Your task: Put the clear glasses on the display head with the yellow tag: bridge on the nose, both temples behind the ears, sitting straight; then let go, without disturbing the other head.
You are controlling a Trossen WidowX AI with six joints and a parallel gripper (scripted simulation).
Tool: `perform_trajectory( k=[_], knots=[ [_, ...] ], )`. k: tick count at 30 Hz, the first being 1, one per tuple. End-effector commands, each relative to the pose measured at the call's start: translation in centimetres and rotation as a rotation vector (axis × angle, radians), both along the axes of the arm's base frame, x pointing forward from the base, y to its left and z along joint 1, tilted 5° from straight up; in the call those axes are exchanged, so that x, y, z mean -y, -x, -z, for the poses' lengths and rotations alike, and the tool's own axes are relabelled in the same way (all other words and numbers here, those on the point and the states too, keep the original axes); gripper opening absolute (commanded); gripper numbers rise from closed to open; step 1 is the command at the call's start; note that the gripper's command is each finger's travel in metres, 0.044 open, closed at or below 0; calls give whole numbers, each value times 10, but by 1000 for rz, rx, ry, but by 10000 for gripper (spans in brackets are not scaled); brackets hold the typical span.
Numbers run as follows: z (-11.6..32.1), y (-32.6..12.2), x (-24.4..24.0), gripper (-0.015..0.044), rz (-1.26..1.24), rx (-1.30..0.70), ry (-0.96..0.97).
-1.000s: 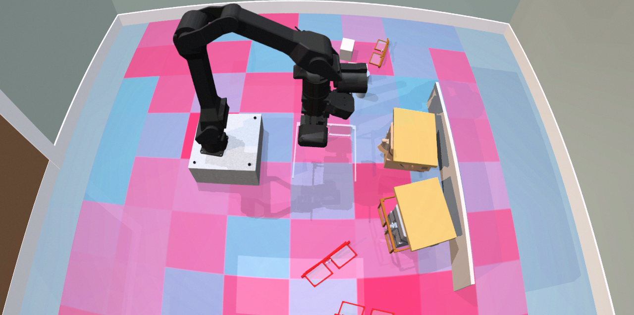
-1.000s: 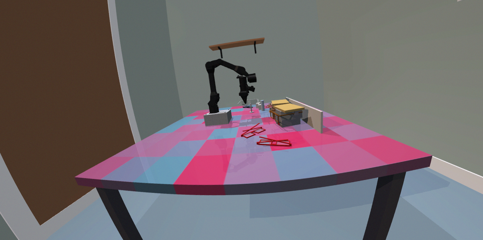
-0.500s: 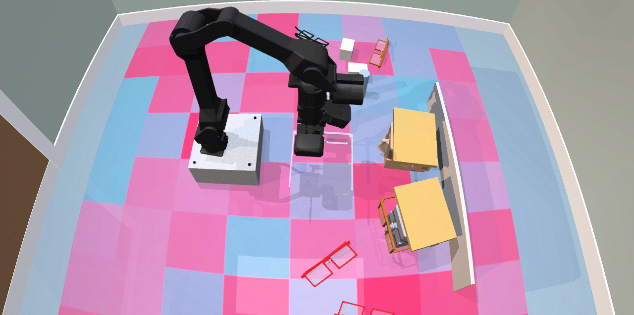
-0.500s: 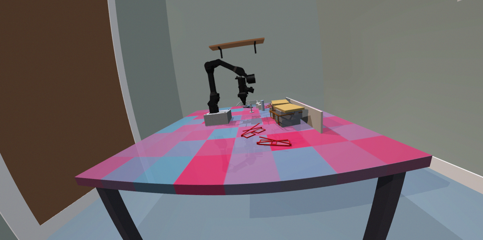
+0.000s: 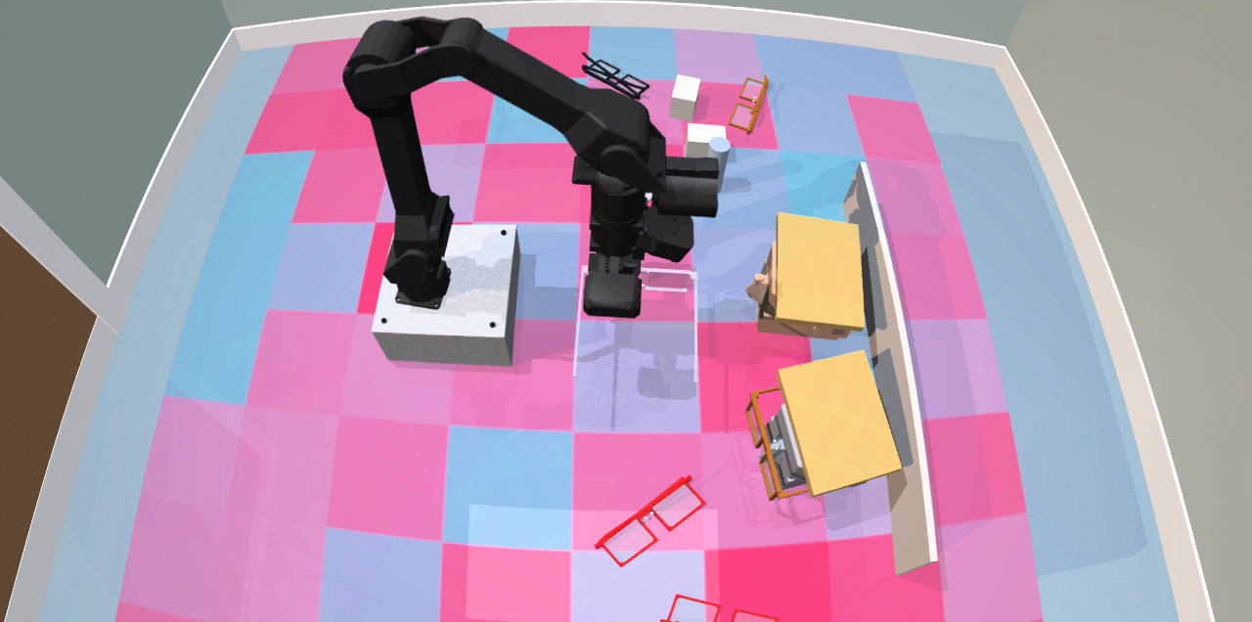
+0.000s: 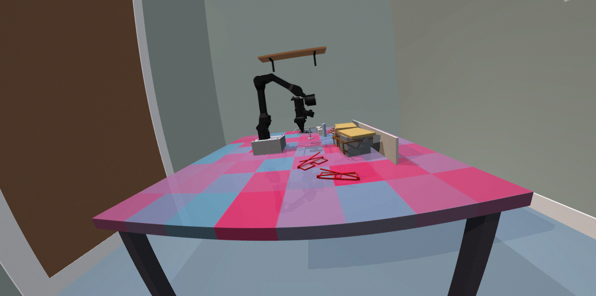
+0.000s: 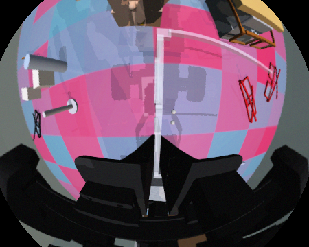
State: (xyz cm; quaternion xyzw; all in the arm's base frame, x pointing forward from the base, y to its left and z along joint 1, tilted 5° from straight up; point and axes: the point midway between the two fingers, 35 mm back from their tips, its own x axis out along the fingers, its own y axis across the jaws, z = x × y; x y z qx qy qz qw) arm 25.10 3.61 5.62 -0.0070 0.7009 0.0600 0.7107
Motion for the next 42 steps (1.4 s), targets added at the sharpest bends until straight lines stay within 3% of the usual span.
perform_trajectory(
  k=[1,42],
  knots=[
    [5,0,-1,0,-1,-2,-5],
    [49,0,-5,0,-1,-3,-5]
  ],
)
